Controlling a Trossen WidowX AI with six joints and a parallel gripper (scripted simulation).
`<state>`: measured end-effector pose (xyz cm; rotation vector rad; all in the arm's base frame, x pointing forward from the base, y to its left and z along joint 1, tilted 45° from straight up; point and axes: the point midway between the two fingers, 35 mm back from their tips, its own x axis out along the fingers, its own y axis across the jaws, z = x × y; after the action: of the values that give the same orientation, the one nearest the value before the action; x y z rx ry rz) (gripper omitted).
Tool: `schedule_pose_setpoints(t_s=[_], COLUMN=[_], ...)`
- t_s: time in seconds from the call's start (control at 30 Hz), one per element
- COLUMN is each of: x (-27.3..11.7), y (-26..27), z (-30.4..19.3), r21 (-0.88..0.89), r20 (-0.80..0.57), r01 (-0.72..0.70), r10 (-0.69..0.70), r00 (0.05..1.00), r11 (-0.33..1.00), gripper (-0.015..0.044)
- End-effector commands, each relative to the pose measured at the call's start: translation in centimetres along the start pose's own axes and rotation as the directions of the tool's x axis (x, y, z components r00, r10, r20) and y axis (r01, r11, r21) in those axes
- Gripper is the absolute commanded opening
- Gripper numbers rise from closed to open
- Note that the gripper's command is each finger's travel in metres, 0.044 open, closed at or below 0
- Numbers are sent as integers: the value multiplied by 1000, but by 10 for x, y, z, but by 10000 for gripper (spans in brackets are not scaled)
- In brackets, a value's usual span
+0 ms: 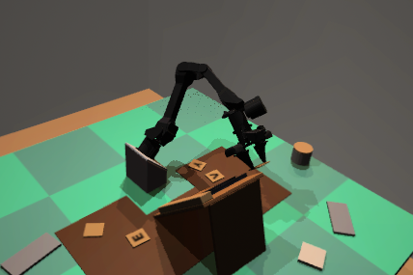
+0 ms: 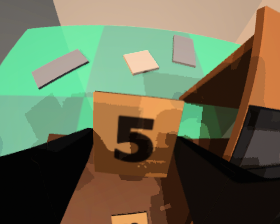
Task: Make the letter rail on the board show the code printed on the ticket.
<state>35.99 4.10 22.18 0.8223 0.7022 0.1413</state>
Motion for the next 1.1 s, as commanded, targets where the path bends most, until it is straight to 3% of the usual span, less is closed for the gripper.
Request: schedule_pose_setpoints(t_s=[0.0, 1.07], x=[1, 2], y=[-4, -20], z=[-3, -4], r21=[-3, -3], r20=[-7, -8], r01=[1, 1], r10=[-1, -1], r00=[1000, 1000], r11=[1000, 1000], gripper=[0, 0])
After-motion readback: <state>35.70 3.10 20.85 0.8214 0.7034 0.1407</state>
